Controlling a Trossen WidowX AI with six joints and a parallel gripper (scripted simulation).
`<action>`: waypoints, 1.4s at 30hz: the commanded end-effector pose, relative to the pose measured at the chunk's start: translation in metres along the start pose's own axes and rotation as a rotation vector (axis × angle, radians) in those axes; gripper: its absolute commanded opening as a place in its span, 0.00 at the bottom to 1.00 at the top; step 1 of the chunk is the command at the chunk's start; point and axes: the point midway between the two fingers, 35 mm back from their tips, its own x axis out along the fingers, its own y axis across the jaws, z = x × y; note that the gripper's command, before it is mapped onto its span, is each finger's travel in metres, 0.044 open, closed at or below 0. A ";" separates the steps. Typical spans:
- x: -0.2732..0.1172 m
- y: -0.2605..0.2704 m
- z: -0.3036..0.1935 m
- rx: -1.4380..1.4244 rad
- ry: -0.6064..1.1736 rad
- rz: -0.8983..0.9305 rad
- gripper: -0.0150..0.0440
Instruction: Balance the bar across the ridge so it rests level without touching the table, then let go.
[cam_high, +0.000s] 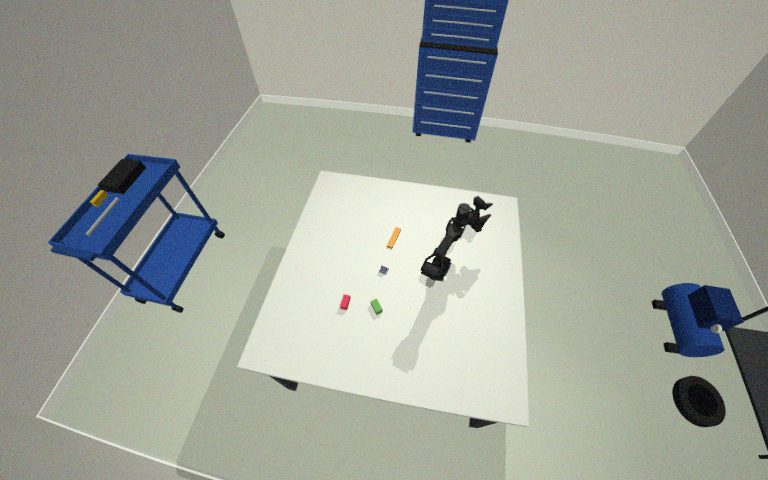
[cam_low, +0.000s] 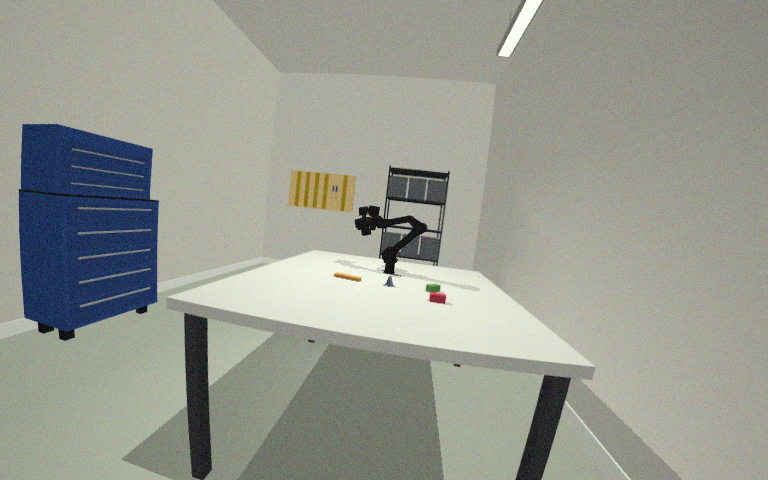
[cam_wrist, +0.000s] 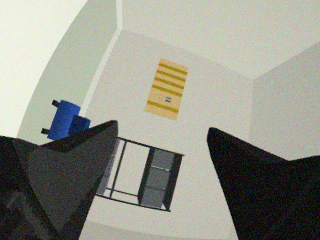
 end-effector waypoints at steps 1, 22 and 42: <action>0.000 0.003 0.033 -0.059 -0.122 0.044 0.79; -0.045 0.016 0.159 -0.294 -0.609 0.185 0.79; -0.135 0.035 0.240 -0.522 -1.007 0.280 0.79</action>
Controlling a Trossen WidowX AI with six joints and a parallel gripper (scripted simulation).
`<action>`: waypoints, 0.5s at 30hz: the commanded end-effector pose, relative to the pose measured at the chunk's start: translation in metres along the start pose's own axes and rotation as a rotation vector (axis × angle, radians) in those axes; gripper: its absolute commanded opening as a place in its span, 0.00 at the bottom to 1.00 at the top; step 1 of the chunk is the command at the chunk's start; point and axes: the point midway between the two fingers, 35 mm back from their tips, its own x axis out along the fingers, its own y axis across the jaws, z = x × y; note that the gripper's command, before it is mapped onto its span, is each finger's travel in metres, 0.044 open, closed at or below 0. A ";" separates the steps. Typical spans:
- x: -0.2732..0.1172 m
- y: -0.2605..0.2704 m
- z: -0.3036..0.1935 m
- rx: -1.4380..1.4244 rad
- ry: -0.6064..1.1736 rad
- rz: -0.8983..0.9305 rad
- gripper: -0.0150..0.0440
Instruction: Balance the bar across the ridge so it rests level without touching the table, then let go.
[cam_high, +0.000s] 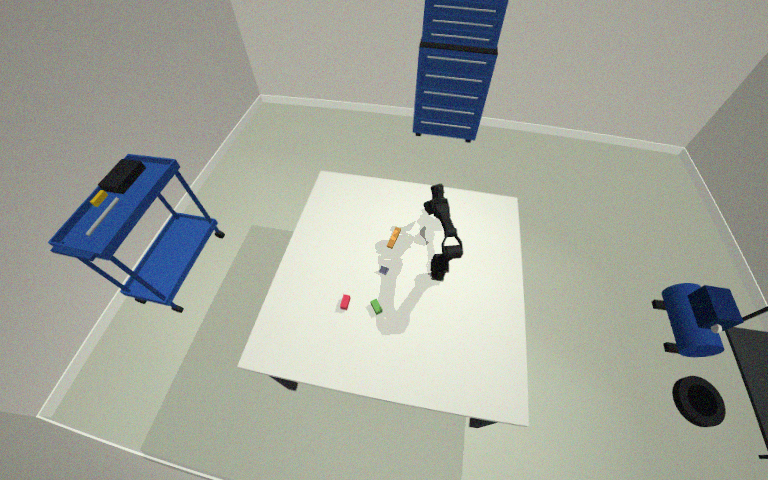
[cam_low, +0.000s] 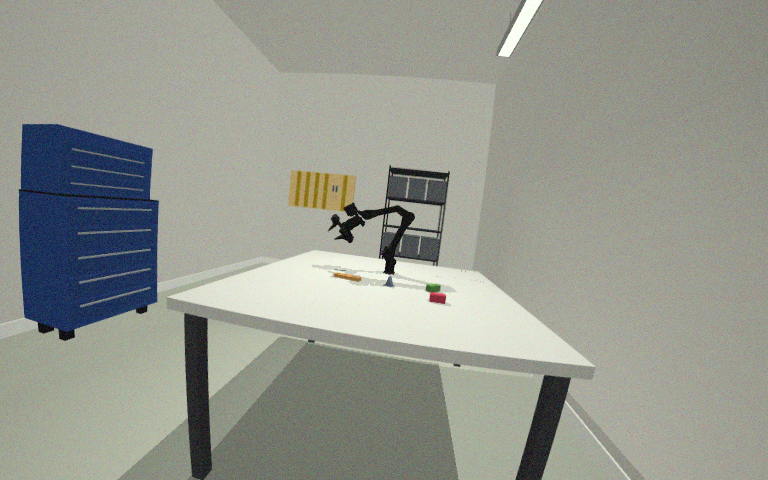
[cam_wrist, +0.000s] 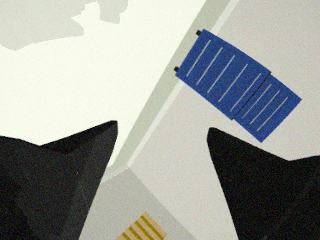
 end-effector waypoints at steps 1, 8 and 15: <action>0.001 -0.001 0.033 -0.057 -0.104 0.037 0.79; -0.005 -0.002 0.078 -0.147 -0.243 0.085 0.79; -0.017 0.001 0.119 -0.238 -0.369 0.136 0.79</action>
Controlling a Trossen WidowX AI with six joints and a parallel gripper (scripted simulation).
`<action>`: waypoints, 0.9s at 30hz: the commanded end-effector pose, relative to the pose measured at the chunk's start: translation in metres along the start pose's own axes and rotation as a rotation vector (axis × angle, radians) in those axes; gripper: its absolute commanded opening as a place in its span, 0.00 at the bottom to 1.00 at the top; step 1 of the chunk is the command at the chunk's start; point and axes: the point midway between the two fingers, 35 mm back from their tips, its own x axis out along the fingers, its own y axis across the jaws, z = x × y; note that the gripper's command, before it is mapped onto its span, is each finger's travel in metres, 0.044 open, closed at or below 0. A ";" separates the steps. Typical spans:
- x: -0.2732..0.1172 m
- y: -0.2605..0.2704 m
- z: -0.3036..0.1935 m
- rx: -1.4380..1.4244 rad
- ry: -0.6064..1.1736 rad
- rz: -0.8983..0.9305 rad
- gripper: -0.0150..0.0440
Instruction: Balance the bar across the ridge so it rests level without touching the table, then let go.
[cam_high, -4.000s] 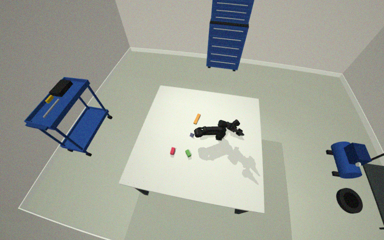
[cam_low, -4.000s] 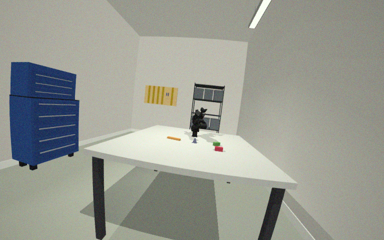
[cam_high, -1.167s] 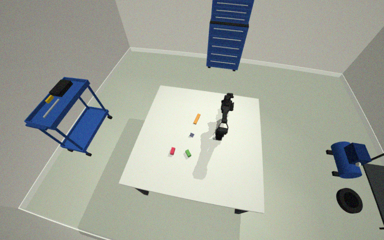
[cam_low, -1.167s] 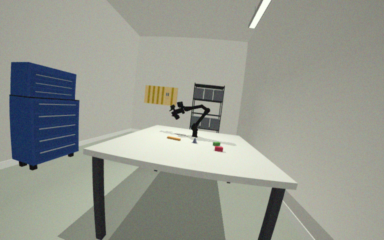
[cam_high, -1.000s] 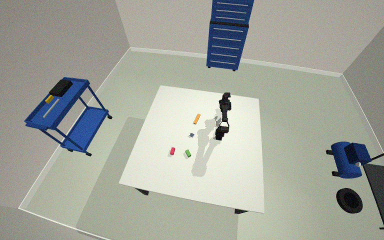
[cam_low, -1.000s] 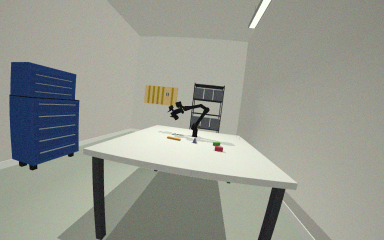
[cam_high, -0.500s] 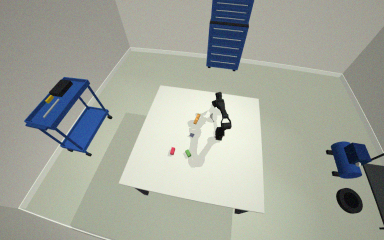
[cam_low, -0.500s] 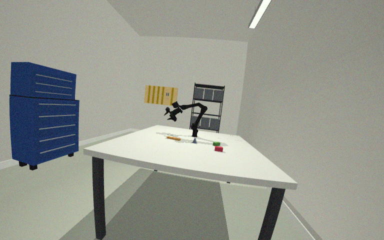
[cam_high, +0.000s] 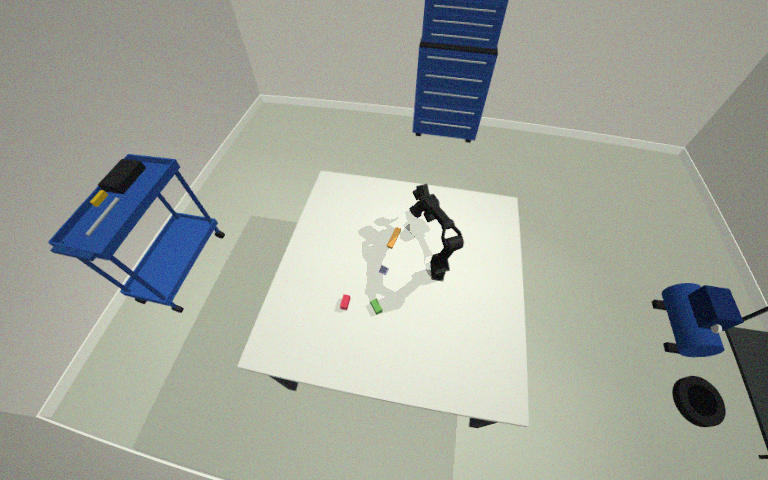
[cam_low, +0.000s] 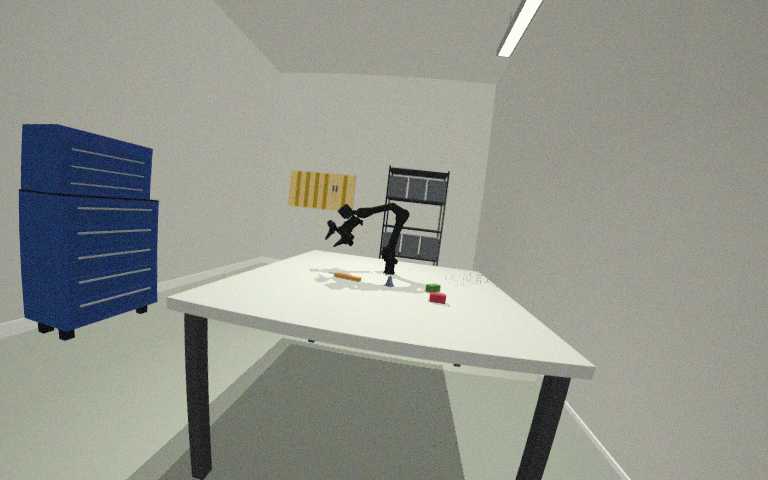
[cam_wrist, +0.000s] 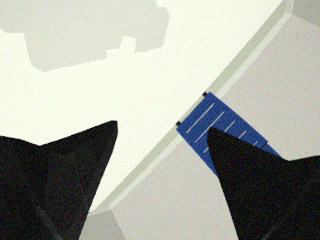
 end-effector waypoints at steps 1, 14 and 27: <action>0.002 -0.001 0.030 -0.061 -0.089 0.045 0.79; -0.008 0.007 0.112 -0.314 -0.325 0.198 0.79; -0.035 0.030 0.185 -0.572 -0.527 0.364 0.79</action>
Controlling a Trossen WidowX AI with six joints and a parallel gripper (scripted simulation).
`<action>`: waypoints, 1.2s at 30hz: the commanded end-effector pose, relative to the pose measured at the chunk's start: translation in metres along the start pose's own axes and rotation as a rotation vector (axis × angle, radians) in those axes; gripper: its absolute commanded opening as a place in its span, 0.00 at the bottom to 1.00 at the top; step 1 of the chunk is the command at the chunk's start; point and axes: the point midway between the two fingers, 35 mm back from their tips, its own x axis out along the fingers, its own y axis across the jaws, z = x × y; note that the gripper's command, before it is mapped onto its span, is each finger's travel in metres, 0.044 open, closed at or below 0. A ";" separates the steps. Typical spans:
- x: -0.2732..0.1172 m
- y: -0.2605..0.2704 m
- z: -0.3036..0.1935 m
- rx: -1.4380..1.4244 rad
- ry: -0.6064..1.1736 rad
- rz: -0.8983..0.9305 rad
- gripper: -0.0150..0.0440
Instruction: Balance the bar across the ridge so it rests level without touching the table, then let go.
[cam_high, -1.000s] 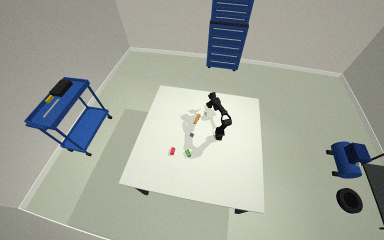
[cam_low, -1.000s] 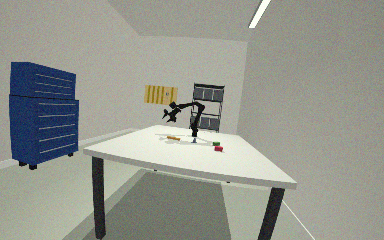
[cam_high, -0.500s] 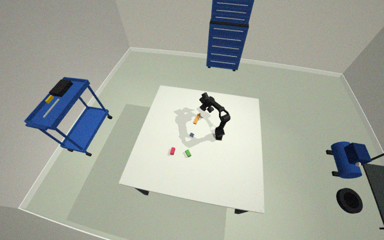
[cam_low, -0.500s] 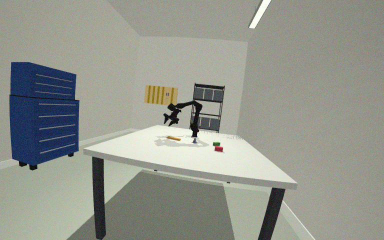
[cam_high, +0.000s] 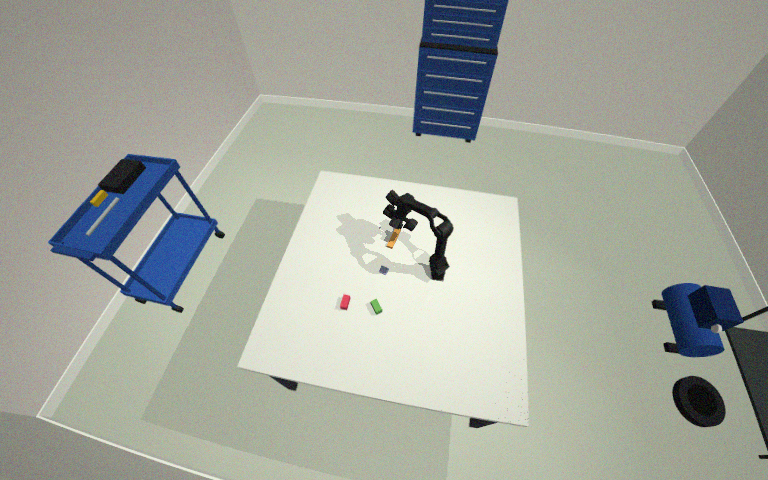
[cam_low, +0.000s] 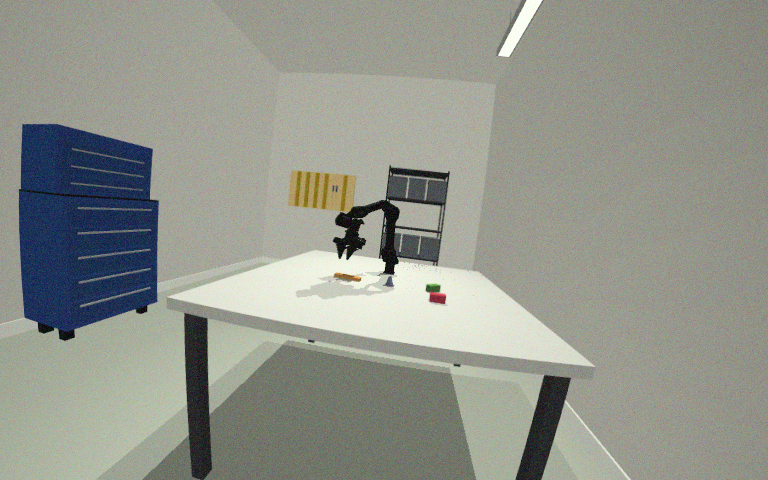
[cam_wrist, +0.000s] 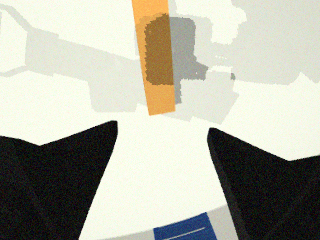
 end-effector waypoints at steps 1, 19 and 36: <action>0.005 -0.002 0.030 -0.096 -0.079 0.075 0.79; 0.023 0.001 0.066 -0.197 -0.155 0.156 0.79; 0.055 0.007 0.071 -0.197 -0.155 0.156 0.79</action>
